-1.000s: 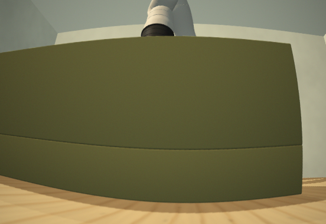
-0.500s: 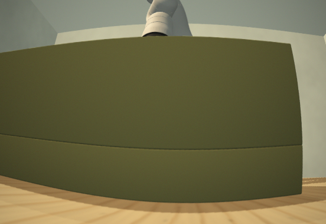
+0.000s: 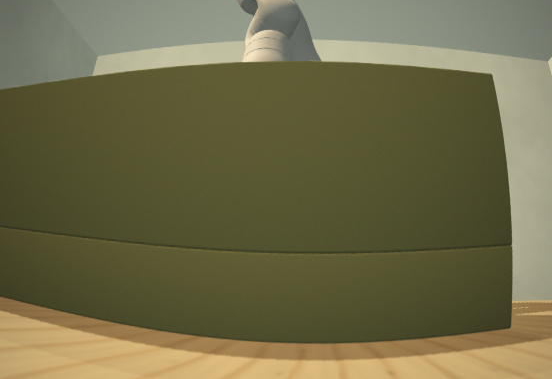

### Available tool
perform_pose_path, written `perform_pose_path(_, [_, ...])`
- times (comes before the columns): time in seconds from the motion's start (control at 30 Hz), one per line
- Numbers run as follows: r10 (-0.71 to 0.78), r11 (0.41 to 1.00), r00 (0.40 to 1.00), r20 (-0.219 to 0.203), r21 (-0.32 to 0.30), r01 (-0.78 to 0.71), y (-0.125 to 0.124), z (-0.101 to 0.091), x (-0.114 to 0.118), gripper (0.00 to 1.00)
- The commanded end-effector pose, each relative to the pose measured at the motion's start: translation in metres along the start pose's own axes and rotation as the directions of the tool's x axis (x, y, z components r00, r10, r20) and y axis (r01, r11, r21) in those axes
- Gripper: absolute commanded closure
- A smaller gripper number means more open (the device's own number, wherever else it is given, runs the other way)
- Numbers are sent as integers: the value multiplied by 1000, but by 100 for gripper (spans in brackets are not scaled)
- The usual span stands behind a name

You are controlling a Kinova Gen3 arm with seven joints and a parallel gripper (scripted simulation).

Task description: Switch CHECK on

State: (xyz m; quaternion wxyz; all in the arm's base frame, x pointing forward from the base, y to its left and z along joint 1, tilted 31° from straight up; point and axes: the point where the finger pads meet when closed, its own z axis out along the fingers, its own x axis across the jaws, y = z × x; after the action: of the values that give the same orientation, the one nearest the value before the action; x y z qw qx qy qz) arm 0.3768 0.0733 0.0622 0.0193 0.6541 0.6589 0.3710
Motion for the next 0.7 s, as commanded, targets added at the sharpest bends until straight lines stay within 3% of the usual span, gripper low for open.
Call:
perform_pose_path(0.0, [2, 1000, 1000, -8, 2, -2, -1, 6, 3, 100])
perform_pose_path(0.67, [1, 1000, 1000, -8, 2, -1, -1, 12, 3, 100])
